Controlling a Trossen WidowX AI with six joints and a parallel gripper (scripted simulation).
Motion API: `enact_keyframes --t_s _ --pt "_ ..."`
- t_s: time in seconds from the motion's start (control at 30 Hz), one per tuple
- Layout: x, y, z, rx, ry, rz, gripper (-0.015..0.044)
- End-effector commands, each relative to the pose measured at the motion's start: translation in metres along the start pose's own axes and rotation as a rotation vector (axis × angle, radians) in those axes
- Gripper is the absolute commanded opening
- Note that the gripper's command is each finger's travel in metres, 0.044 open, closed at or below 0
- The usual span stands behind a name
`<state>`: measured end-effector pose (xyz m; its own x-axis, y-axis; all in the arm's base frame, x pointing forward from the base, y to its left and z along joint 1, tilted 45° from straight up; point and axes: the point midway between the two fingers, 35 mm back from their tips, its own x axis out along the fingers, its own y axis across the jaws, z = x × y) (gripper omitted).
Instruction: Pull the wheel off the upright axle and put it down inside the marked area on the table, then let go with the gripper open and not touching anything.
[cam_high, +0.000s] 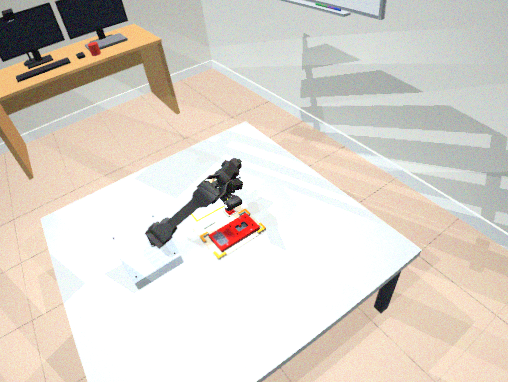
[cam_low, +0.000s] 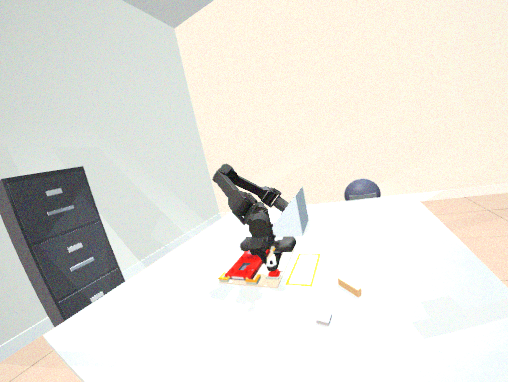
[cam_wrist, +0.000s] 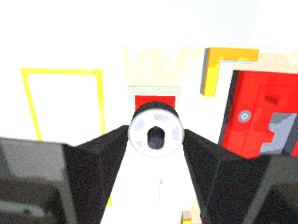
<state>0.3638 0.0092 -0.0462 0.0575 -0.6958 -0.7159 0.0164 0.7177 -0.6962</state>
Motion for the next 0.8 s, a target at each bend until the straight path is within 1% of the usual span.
enact_keyframes --t_s 0.0,0.77 --pt "-0.0133 0.0025 -0.0008 -0.017 -0.015 0.003 0.0" --pt "-0.0209 0.0026 -0.0011 -0.019 -0.018 0.003 0.0"
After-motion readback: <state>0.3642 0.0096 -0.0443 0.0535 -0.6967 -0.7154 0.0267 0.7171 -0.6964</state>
